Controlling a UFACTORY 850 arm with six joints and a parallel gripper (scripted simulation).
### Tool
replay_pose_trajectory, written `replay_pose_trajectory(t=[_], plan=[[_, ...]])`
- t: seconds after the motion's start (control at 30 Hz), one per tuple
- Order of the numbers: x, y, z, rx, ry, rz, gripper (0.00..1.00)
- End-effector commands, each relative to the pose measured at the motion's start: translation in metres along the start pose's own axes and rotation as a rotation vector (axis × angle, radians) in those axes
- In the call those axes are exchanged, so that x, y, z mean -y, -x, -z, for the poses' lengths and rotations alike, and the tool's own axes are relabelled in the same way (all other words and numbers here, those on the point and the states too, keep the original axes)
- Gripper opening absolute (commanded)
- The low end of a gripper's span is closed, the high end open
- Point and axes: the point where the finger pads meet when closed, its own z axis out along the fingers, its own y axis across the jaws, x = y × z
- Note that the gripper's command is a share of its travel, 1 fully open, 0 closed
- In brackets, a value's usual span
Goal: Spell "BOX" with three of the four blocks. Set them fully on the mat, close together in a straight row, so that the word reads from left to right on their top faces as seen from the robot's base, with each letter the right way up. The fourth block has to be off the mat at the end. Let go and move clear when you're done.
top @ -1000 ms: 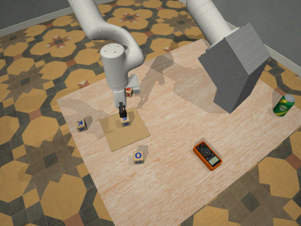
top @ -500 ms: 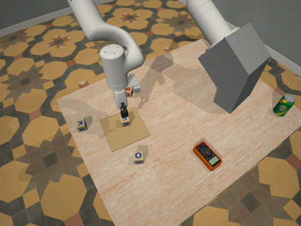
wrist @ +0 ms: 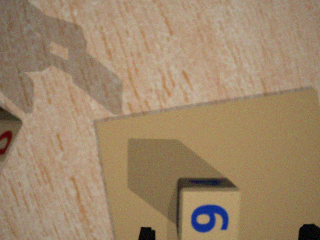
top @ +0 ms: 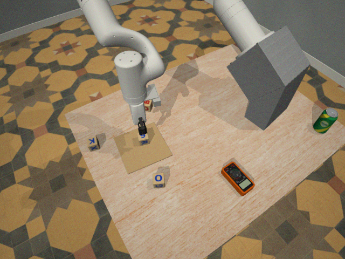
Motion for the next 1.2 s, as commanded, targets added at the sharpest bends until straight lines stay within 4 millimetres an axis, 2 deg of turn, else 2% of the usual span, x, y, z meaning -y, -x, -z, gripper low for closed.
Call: replay_pose_trajectory(t=[0.0,0.63,1.17], plan=[[0.000,0.001,0.001,0.001,0.001,0.000,0.87],[0.000,0.001,-0.001,0.001,0.001,0.000,0.87],[0.000,0.001,-0.014,0.001,0.000,0.000,0.87]])
